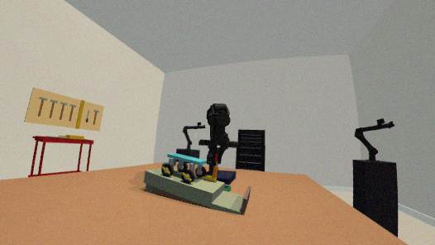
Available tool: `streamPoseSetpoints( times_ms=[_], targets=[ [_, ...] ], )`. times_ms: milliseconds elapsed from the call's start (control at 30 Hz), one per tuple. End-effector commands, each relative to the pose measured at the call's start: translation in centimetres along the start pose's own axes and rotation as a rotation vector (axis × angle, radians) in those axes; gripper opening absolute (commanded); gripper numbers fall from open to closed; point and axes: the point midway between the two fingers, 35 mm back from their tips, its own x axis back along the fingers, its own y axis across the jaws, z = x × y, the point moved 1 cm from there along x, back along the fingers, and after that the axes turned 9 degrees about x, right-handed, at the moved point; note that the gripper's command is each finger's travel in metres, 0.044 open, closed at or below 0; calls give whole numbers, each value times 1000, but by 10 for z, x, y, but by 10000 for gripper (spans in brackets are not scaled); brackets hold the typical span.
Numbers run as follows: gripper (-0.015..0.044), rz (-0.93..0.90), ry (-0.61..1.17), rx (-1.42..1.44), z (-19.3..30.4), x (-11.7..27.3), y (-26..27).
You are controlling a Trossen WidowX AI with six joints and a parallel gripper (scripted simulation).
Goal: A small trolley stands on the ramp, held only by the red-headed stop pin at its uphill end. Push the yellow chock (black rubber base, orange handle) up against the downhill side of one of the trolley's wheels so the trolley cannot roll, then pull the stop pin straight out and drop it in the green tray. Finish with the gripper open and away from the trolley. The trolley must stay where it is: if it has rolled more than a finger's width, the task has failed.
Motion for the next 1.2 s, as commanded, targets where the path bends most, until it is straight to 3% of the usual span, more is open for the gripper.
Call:
streamPoseSetpoints(
  times_ms=[0,533,1167],
  targets=[
    [0,6,-2,8,-5,-4,-1],
    [0,84,5,5,-21,-28,-2],
    [0,178,26,6,-17,-83,-28]
  ],
)
